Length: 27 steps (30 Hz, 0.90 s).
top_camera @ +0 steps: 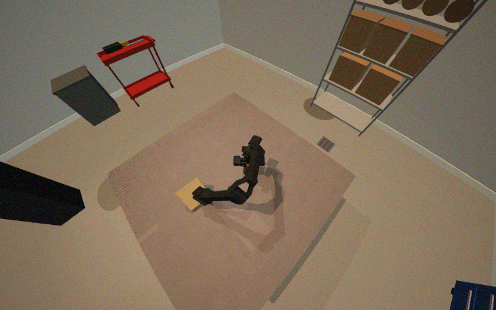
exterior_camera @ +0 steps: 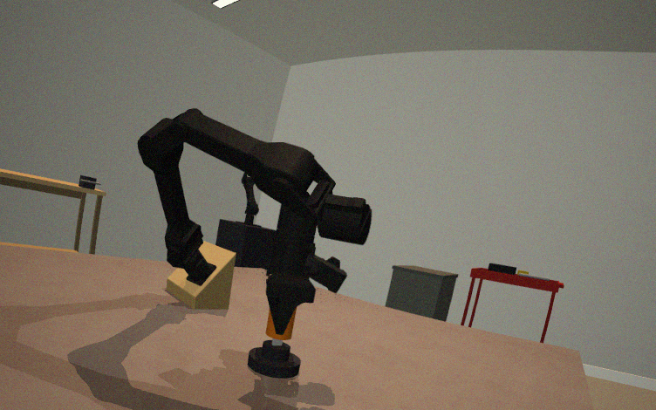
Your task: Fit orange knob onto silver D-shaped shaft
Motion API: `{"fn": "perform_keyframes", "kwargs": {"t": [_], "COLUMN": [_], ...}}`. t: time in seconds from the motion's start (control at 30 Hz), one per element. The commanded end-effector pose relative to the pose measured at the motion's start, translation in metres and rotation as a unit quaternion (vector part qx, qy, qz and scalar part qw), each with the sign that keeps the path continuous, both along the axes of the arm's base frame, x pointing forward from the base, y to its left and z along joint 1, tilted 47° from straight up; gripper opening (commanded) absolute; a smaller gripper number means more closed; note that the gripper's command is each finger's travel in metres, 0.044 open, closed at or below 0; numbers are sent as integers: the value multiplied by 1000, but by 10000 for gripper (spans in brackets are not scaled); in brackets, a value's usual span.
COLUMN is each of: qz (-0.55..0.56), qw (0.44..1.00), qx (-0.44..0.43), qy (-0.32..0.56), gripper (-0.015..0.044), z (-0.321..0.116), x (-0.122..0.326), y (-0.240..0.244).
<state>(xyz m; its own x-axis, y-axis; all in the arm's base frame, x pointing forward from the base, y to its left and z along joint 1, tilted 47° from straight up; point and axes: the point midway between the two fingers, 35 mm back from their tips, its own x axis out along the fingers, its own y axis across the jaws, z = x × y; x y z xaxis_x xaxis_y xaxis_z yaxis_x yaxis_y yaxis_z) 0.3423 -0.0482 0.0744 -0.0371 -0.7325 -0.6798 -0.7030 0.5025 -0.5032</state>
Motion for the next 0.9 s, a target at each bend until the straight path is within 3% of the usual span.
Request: {"fn": "perform_keyframes", "kwargs": {"t": [0.0,0.87], "qz": [2,-31], "qw": [1000,999], "qx": [0,-2], "qy": [4,-32], "gripper": [0,0], "z": [0,3], "x": [-1,3], "y": [0,4]}}
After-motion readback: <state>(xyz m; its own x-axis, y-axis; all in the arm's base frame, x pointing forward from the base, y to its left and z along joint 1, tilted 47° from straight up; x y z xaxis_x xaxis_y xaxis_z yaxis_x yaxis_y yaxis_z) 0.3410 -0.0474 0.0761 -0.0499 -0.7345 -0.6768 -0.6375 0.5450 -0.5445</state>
